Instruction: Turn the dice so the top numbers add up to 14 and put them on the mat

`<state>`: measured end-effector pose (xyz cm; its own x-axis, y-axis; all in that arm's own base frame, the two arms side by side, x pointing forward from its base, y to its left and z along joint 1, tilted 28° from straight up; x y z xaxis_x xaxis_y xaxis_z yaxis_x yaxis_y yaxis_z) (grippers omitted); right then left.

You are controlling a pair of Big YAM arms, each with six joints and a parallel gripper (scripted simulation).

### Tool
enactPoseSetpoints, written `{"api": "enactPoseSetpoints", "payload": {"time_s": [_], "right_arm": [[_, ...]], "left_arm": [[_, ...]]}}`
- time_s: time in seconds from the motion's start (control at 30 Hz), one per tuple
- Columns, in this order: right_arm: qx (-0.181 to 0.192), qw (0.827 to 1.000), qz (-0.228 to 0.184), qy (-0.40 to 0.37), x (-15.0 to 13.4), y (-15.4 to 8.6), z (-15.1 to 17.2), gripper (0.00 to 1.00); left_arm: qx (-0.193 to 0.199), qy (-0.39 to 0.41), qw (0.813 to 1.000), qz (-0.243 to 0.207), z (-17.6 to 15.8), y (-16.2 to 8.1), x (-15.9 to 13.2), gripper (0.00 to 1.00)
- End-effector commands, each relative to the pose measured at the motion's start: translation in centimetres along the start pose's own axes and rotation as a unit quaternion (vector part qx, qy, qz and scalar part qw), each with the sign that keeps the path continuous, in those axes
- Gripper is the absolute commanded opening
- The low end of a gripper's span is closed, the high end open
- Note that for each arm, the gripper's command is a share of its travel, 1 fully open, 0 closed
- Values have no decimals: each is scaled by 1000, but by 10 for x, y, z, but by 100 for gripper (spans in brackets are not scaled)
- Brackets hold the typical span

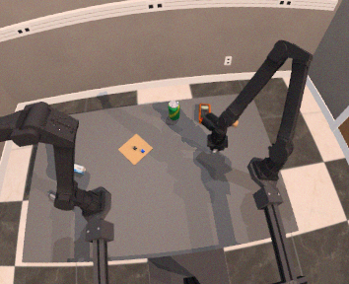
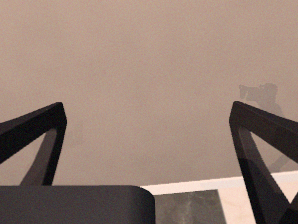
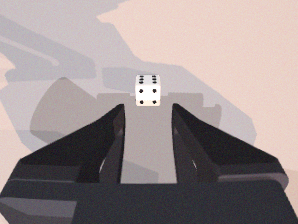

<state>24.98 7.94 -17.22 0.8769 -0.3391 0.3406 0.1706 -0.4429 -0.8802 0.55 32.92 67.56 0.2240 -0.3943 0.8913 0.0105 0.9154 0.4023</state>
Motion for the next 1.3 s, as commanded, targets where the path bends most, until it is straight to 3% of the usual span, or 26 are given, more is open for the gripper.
{"api": "enactPoseSetpoints", "payload": {"time_s": [0.0,1.27], "right_arm": [[2,1000,-2,1,4,7,4,30],[3,1000,-3,0,5,16,6,30]], "left_arm": [[8,8,1000,-26,7,-8,21,100],[8,8,1000,-26,7,-8,21,100]]}}
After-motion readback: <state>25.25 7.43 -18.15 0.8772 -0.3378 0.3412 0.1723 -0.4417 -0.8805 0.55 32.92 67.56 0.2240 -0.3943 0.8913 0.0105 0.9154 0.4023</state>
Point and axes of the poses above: on each arm, the point where the finger pads meet when closed, its own y axis out along the fingers, its own z axis across the jaws, x = y × z, the point moved 1 cm from there along -y, back along the fingers, and after that the axes turned 14 degrees about y, right-handed, at the moved point
